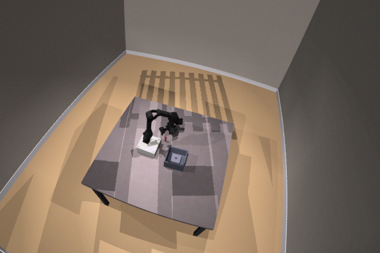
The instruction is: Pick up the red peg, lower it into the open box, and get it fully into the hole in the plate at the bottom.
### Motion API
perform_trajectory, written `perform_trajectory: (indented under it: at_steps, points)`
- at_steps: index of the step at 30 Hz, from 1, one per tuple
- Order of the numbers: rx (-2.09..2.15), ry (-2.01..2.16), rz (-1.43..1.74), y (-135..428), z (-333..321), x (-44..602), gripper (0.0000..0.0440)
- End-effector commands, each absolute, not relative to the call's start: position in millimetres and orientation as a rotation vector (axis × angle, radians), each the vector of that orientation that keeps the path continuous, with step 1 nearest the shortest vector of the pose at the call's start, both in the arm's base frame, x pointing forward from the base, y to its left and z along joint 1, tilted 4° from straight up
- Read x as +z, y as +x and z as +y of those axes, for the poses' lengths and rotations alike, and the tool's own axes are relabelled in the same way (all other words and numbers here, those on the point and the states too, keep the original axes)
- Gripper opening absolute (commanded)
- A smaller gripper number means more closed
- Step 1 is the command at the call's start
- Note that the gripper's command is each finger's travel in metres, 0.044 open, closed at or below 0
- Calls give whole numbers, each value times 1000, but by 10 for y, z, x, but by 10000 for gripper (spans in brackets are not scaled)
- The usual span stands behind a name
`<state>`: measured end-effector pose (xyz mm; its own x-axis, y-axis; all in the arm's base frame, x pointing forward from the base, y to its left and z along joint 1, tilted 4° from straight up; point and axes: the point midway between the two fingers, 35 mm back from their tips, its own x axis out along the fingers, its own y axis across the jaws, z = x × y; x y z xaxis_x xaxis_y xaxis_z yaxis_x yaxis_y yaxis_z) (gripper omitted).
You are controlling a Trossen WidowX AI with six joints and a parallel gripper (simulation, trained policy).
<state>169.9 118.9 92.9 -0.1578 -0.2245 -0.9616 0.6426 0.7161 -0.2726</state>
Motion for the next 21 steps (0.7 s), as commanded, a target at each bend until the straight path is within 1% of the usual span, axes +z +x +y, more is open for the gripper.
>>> perform_trajectory:
  at_steps: [1, 17, 19, 21]
  points:
    - [-785, 346, 1555, 1680, 1219, 807, 440]
    - [-729, 358, 1499, 1739, 1275, 79, 440]
    - [-725, 356, 1498, 1740, 1268, 15, 432]
    - [-725, 352, 1500, 1727, 1257, -49, 399]
